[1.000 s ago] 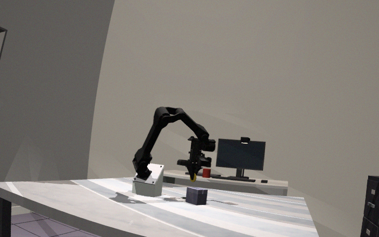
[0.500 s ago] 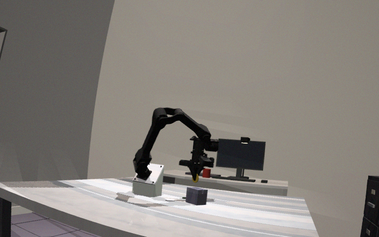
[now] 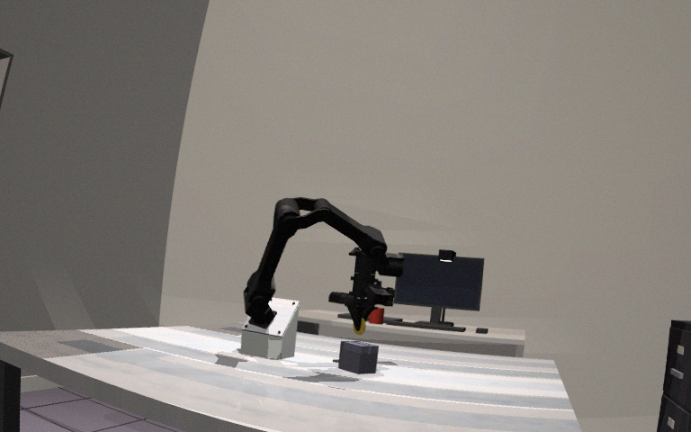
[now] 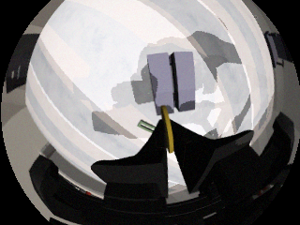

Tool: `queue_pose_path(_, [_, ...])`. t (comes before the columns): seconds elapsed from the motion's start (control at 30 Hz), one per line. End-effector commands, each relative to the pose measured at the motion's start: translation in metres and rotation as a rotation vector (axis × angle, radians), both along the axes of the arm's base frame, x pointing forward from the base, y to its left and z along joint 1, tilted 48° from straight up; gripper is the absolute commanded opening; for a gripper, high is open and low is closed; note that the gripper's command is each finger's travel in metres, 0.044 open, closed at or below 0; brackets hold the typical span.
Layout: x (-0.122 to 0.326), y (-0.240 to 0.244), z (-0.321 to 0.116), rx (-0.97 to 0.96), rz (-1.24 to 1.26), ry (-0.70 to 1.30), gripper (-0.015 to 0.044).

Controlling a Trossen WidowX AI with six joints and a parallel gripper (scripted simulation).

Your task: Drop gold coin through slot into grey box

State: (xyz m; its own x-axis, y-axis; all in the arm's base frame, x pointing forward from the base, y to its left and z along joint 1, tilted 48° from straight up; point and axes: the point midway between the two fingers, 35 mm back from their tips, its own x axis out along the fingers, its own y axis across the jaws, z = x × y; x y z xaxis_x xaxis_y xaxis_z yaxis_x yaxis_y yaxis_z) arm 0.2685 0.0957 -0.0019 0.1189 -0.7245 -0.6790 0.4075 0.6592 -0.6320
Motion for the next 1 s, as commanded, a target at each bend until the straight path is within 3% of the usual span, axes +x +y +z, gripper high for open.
queue_pose_path(0.0, [0.008,-0.005,0.010,0.002,0.004,-0.009,0.0000])
queue_pose_path(0.97, [0.021,-0.021,0.026,-0.007,-0.004,-0.005,0.0000])
